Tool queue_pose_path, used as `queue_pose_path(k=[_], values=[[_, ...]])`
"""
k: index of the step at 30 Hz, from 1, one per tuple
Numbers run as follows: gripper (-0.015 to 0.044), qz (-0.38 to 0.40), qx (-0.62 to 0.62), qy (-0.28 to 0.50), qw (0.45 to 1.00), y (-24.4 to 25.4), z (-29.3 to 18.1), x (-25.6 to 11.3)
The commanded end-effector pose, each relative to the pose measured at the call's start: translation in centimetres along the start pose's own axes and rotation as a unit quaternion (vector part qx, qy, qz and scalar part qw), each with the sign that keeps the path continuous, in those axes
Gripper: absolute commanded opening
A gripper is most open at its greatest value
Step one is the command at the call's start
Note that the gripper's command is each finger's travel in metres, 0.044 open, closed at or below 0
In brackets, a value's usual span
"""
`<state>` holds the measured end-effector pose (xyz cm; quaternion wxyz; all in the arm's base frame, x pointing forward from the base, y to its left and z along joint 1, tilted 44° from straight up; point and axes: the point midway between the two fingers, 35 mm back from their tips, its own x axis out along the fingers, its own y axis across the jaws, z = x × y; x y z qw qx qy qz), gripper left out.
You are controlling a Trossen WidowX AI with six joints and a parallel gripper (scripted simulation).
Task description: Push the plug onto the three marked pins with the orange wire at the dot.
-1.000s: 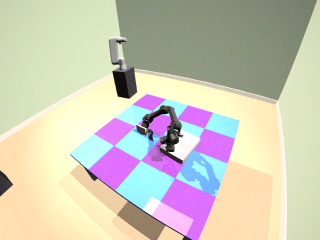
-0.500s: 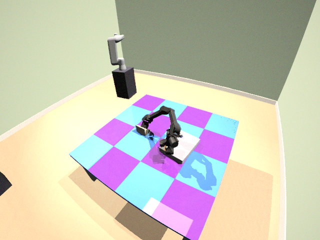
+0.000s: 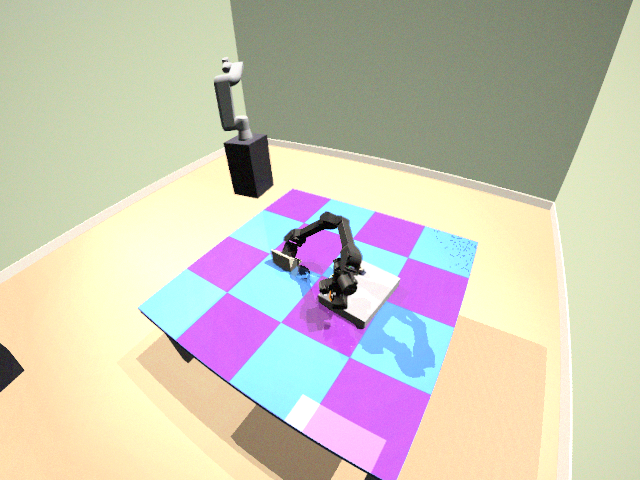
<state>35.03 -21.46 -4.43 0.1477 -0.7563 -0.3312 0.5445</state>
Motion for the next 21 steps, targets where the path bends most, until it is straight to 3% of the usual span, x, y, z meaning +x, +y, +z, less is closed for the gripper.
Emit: queue_pose_path(k=[1,12,21], values=[[0.0000,0.003,-0.001,0.003,1.000,0.1,-0.1,-1.1],[0.0000,0.003,-0.001,0.002,1.000,0.0,0.0,-5.4],[0.0000,0.003,0.025,0.002,1.000,-2.1,-0.3,-6.4]])
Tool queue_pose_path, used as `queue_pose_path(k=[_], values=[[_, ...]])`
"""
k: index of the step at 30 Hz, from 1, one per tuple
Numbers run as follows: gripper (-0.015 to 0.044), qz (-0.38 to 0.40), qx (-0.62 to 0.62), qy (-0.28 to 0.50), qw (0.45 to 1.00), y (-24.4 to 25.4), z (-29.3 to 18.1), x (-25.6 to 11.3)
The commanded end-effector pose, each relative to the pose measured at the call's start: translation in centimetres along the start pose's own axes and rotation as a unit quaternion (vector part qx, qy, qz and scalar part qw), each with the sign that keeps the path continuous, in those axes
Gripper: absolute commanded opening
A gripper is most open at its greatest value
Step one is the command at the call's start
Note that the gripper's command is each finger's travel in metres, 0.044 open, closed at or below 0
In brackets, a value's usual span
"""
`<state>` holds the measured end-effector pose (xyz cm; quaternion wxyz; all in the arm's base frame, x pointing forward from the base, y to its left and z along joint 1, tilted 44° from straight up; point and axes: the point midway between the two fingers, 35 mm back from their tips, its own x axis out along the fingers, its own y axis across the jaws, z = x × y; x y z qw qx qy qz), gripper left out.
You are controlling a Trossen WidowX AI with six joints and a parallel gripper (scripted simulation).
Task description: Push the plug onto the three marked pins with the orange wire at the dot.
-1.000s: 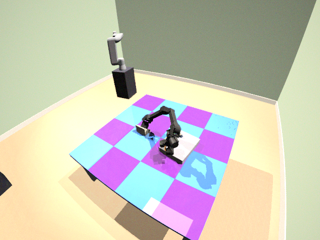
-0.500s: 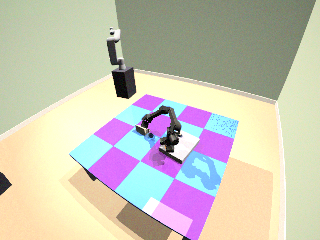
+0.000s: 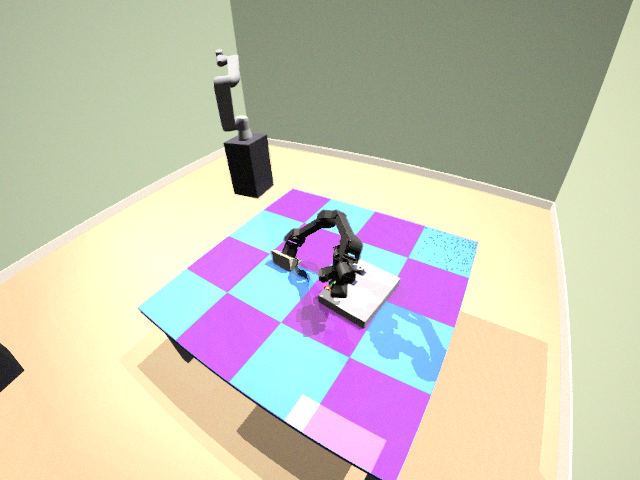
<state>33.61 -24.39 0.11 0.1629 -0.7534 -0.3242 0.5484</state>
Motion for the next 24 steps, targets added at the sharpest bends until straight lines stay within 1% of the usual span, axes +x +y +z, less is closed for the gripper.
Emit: queue_pose_path(k=[1,24], values=[[0.0000,0.006,0.013,0.001,1.000,-1.5,-0.3,-1.0],[0.0000,0.004,0.124,0.000,0.992,-10.9,0.5,-2.4]])
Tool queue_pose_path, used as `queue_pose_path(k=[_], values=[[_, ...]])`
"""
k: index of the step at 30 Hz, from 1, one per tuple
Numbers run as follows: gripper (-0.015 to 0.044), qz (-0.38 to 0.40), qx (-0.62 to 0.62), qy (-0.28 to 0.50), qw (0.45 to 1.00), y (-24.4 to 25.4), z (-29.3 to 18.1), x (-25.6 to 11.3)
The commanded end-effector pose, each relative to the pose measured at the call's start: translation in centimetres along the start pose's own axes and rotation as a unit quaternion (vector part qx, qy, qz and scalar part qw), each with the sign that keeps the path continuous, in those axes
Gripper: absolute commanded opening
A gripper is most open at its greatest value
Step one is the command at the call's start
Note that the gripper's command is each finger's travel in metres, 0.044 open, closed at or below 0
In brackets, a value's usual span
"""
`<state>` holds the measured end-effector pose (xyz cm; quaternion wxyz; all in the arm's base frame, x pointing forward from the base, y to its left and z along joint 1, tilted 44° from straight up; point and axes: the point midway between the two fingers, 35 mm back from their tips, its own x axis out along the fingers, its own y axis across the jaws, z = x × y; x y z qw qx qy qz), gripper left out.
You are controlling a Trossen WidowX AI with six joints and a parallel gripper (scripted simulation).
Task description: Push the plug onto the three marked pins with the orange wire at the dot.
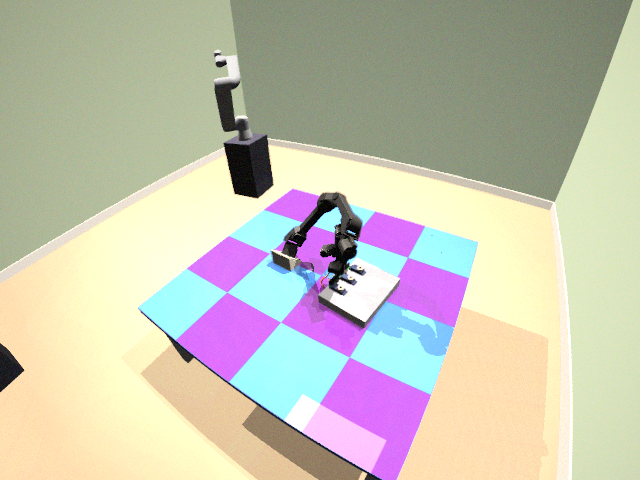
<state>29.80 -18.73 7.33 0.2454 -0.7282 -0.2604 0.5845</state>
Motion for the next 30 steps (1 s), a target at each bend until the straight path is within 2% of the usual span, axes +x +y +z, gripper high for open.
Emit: queue_pose_path(k=[1,30], values=[[0.0000,0.003,0.016,0.004,1.000,-1.6,0.5,-0.3],[0.0000,-0.001,0.156,0.003,0.988,-11.4,7.5,1.8]])
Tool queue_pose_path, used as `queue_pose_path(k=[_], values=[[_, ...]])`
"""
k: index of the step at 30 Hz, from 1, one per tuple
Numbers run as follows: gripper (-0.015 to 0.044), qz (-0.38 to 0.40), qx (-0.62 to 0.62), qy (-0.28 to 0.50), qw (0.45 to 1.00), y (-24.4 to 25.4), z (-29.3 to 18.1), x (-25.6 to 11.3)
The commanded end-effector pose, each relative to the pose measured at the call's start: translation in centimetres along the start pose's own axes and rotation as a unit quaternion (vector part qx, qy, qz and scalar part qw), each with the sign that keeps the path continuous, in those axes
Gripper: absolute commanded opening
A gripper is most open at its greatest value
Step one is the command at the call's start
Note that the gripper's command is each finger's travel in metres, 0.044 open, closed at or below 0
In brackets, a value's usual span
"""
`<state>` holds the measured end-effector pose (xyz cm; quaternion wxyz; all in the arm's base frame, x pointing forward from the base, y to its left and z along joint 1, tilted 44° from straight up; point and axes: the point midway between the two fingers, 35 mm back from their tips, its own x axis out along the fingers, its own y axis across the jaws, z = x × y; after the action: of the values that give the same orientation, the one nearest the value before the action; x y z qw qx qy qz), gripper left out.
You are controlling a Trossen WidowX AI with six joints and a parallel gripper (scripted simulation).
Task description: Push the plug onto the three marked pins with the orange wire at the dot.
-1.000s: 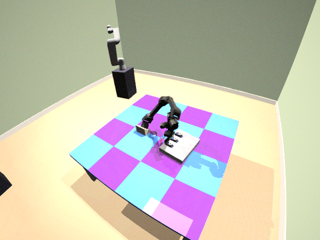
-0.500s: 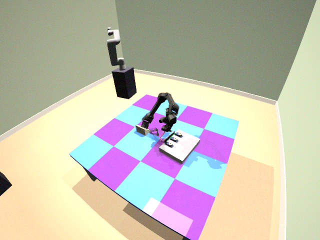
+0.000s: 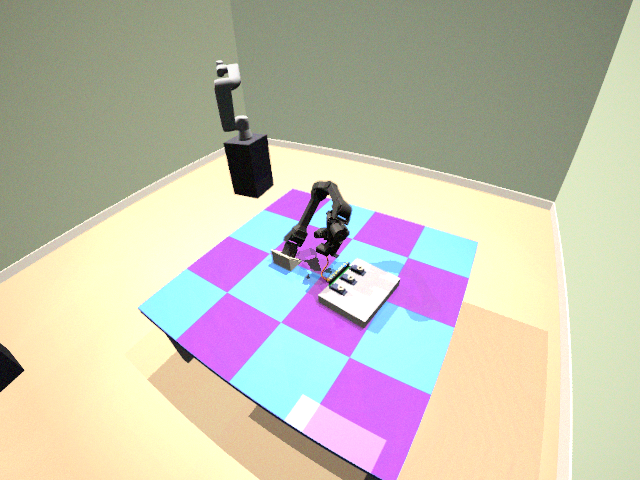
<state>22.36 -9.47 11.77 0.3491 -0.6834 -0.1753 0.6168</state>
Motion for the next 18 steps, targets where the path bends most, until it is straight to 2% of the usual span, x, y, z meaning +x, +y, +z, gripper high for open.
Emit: queue_pose_path(k=[1,18], values=[[0.0000,0.001,0.016,0.005,1.000,-0.9,1.2,0.4],[0.0000,0.000,0.028,0.005,1.000,-1.3,2.0,4.7]])
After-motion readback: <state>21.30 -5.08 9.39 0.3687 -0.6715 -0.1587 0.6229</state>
